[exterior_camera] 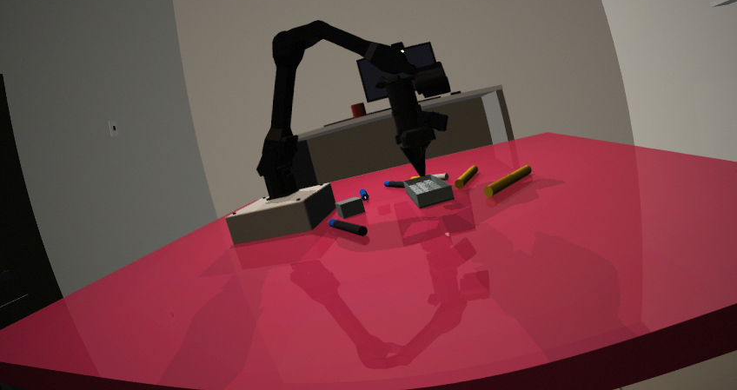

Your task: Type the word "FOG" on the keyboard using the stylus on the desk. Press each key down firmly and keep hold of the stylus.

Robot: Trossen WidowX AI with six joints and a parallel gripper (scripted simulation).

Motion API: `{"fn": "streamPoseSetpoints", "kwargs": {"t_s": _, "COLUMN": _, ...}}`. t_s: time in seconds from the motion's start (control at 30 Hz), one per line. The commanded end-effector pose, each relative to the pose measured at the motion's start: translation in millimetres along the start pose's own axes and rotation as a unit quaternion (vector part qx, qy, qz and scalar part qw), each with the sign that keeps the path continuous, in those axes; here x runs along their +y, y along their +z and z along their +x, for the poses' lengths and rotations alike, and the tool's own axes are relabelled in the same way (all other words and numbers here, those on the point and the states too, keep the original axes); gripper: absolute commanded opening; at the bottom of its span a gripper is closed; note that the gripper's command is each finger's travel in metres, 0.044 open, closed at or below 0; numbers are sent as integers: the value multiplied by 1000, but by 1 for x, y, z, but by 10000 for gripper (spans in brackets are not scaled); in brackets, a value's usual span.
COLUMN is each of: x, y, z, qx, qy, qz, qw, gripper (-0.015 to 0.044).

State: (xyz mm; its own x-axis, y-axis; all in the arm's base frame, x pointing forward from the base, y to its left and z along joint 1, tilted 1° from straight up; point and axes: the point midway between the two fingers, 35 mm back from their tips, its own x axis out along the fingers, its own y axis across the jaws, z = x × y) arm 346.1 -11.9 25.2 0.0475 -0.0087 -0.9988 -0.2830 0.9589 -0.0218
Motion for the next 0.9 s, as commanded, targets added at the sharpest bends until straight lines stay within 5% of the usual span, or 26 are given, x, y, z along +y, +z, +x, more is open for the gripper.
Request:
{"fn": "streamPoseSetpoints", "kwargs": {"t_s": 0.0, "x": -1, "y": 1, "z": 0, "qx": 2, "qy": 1, "qz": -12, "qw": 1000, "gripper": 0}}
{"fn": "streamPoseSetpoints", "kwargs": {"t_s": 0.17, "x": -4, "y": 1, "z": 0, "qx": 2, "qy": 1, "qz": -12, "qw": 1000, "gripper": 0}}
{"fn": "streamPoseSetpoints", "kwargs": {"t_s": 0.37, "x": -68, "y": 2, "z": 0, "qx": 2, "qy": -2, "qz": -12, "qw": 1000, "gripper": 0}}
{"fn": "streamPoseSetpoints", "kwargs": {"t_s": 0.87, "x": -49, "y": -20, "z": 0, "qx": 3, "qy": -1, "qz": -12, "qw": 1000, "gripper": 0}}
